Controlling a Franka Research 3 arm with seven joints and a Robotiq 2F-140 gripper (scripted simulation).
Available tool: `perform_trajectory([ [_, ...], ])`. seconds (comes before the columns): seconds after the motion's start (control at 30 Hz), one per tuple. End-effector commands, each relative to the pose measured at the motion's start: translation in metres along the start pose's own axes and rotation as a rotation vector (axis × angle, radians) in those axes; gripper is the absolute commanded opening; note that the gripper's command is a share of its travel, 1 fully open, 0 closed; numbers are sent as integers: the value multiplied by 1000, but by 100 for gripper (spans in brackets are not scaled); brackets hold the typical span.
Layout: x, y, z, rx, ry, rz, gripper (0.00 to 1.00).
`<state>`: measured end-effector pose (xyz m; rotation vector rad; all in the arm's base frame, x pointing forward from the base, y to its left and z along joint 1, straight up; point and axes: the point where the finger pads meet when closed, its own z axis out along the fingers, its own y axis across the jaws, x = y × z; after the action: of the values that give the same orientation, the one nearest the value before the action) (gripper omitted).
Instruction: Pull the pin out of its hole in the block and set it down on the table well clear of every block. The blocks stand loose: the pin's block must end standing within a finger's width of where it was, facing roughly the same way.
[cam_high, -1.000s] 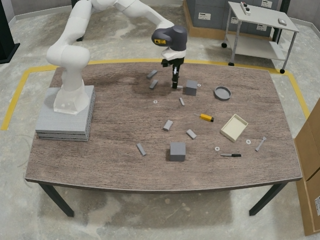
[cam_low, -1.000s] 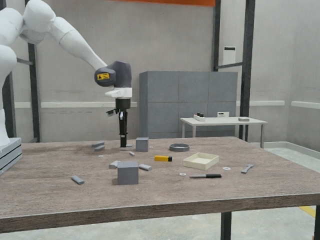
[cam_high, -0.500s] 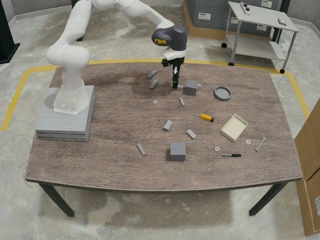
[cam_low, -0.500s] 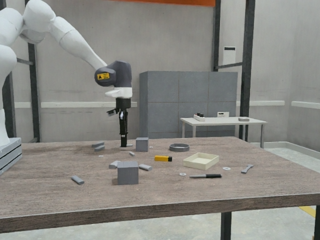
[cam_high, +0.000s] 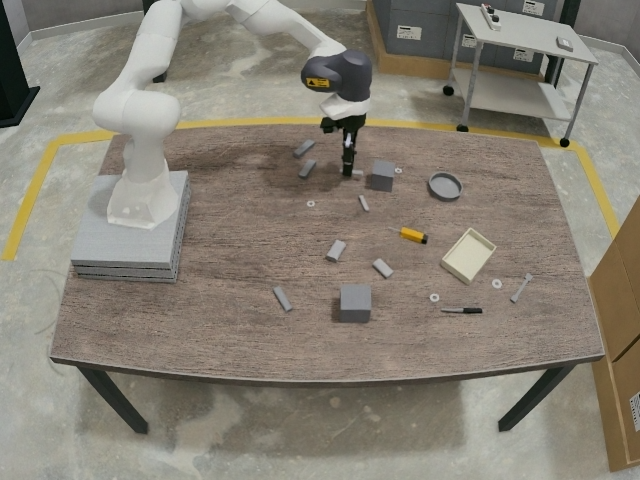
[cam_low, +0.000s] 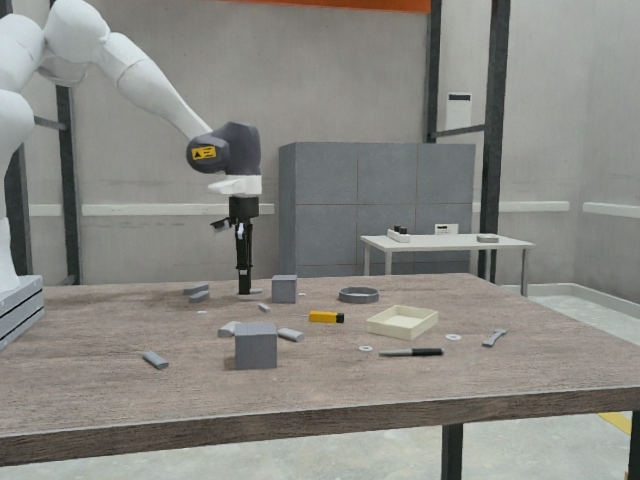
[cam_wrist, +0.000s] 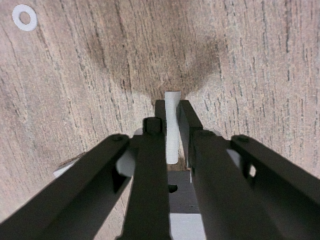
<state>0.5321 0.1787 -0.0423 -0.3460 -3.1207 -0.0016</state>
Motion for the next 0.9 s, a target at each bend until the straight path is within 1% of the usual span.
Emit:
perform_trajectory([
  [0.0, -2, 1, -1, -2, -6, 0, 10],
  [0.37, -3, 1, -1, -2, -7, 0, 10],
  [0.57, 5, -1, 0, 0, -8, 3, 10],
  [0.87, 5, -1, 0, 0, -8, 3, 10],
])
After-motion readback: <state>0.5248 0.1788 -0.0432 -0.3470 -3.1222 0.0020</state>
